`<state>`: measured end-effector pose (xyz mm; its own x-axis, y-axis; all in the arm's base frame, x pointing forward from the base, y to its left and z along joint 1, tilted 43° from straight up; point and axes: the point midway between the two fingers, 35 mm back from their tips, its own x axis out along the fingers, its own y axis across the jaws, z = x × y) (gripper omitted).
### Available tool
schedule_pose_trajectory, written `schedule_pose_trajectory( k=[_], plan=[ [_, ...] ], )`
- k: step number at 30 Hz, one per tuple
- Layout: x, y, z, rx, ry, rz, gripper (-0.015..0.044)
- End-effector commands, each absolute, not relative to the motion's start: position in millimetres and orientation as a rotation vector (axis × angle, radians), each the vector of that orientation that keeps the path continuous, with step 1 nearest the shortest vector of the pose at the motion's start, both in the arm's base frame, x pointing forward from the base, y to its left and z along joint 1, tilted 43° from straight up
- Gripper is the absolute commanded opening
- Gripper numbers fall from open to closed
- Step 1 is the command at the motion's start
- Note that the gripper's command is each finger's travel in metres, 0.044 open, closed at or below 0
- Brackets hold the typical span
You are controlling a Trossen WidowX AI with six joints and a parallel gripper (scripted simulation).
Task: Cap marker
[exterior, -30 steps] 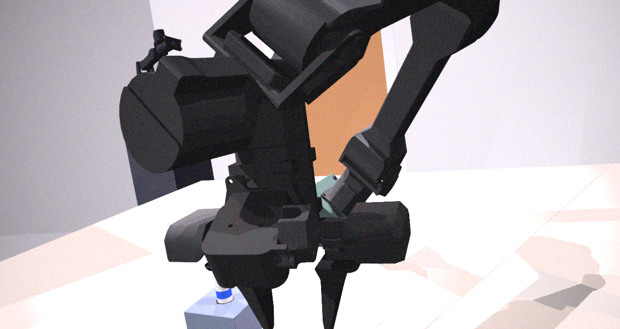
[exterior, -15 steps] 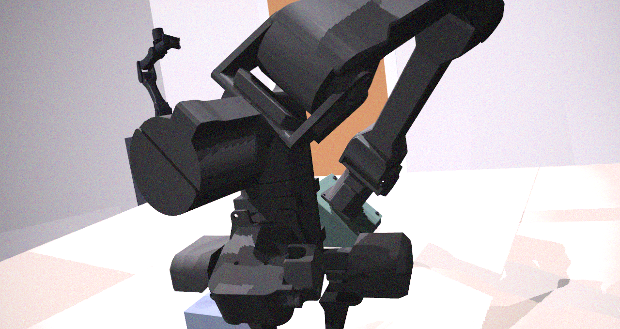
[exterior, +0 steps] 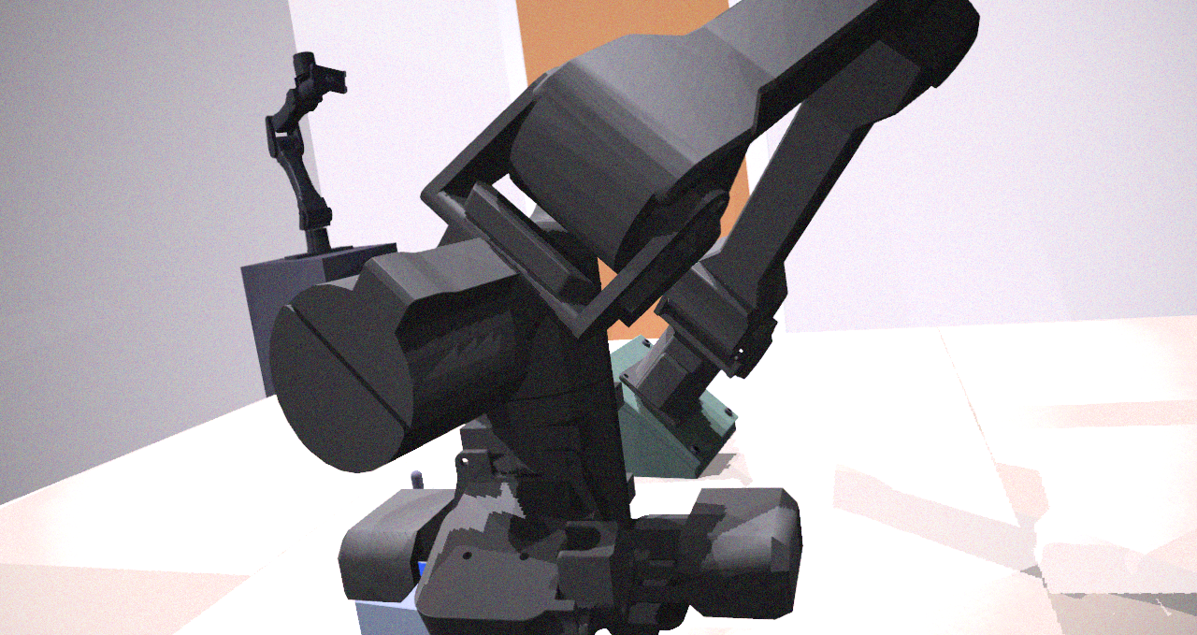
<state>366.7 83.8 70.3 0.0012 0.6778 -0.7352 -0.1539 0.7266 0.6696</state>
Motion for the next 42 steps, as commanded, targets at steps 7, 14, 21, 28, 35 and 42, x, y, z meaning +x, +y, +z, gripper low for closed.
schedule_pose_trajectory(
  k=[7,14,21,28,35,42],
  plan=[
    [367,84,70,0.468,1.431,0.691,0.0072],
    [368,74,80,0.466,1.431,0.689,0.0000],
    [368,62,93,0.466,1.432,0.688,0.0000],
    [368,49,107,0.466,1.432,0.688,0.0000],
    [366,40,113,0.465,1.432,0.687,0.0000],
    [359,12,103,0.460,1.435,0.671,0.0000]
  ],
)
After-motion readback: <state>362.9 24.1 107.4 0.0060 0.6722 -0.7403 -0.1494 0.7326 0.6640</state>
